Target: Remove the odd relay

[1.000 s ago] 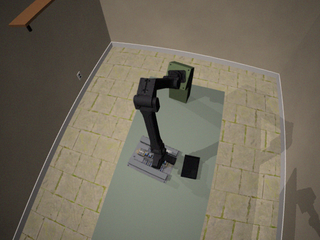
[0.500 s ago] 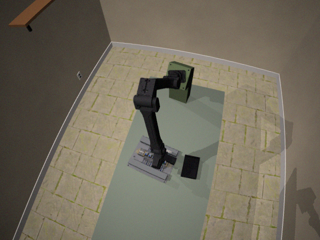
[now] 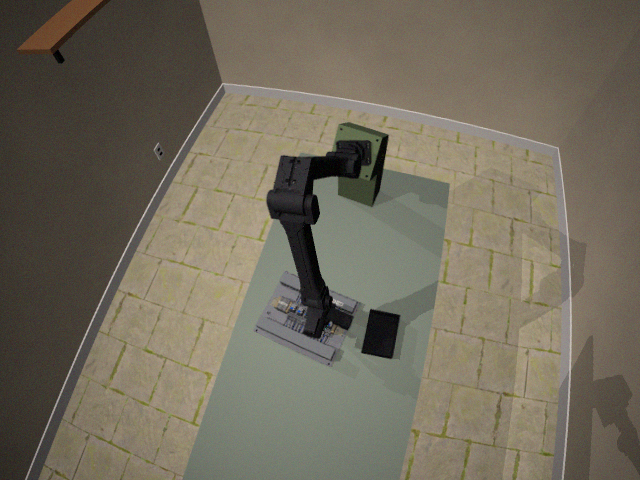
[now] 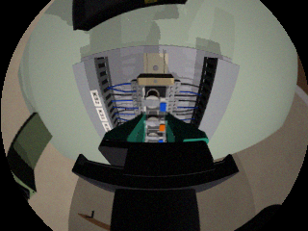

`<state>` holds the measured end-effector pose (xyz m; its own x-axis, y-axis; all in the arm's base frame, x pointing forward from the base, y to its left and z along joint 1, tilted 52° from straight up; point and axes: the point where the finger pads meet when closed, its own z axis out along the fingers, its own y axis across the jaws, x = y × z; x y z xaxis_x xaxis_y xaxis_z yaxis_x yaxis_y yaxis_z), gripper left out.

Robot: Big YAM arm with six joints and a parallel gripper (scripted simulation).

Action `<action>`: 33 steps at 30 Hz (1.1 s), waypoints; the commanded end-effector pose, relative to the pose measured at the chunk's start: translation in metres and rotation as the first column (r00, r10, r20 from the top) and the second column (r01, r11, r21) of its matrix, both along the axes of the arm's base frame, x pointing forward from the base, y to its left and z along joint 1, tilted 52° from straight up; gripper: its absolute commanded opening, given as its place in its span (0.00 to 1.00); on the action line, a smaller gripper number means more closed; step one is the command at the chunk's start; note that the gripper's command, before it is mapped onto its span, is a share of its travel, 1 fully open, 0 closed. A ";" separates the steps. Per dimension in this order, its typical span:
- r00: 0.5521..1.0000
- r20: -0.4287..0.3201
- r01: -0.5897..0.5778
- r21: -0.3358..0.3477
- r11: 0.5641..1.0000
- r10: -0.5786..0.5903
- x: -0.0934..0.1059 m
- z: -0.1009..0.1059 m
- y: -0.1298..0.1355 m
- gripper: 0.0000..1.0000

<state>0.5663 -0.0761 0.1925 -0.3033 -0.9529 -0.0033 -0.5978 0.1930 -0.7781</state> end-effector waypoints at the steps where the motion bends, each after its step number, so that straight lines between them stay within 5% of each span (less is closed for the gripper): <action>1: 1.000 0.023 -0.008 -0.004 1.000 0.008 -0.006 0.019 0.005 0.00; 33: 1.000 0.022 -0.009 0.003 1.000 0.009 -0.019 0.027 0.013 0.00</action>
<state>0.5602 -0.0753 0.1960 -0.3061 -0.9520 -0.0022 -0.5970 0.1937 -0.7785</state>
